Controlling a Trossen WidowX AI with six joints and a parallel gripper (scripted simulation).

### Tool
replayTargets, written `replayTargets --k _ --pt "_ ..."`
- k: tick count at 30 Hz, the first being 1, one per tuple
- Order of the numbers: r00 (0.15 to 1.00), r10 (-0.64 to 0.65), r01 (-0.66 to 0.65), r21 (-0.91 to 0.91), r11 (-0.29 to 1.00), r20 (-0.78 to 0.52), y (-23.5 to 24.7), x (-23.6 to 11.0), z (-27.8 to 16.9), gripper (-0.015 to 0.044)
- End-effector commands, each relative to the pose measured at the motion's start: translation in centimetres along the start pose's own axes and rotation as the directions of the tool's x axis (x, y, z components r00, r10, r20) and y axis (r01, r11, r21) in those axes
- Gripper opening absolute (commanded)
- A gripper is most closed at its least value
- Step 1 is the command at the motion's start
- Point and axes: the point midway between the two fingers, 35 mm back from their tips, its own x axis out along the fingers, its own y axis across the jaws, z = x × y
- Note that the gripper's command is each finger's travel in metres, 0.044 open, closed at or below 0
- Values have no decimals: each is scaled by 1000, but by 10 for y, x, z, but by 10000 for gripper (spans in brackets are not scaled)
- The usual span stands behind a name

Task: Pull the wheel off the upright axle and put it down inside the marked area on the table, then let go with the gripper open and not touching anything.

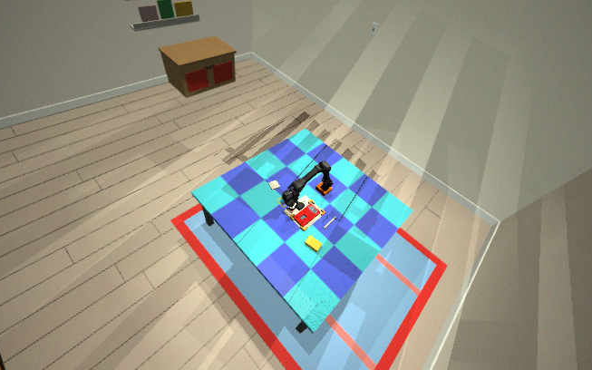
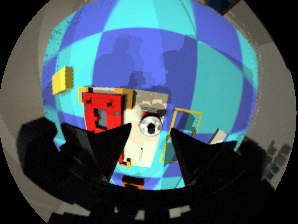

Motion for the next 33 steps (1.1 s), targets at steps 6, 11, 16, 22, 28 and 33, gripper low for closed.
replayTargets --k 6,11,16,22,28,33 --pt "1000 -5 5 0 1000 -10 0 24 -4 300" --pt "1000 1 -1 -3 1000 -8 1 21 -3 195" --pt "1000 1 -1 -3 1000 -8 1 21 -3 162" --pt "1000 1 -1 -3 1000 -8 1 20 -3 63" --pt "1000 1 -1 -2 1000 -8 1 19 -3 0" --pt "1000 0 0 -2 1000 -8 1 17 -3 0"
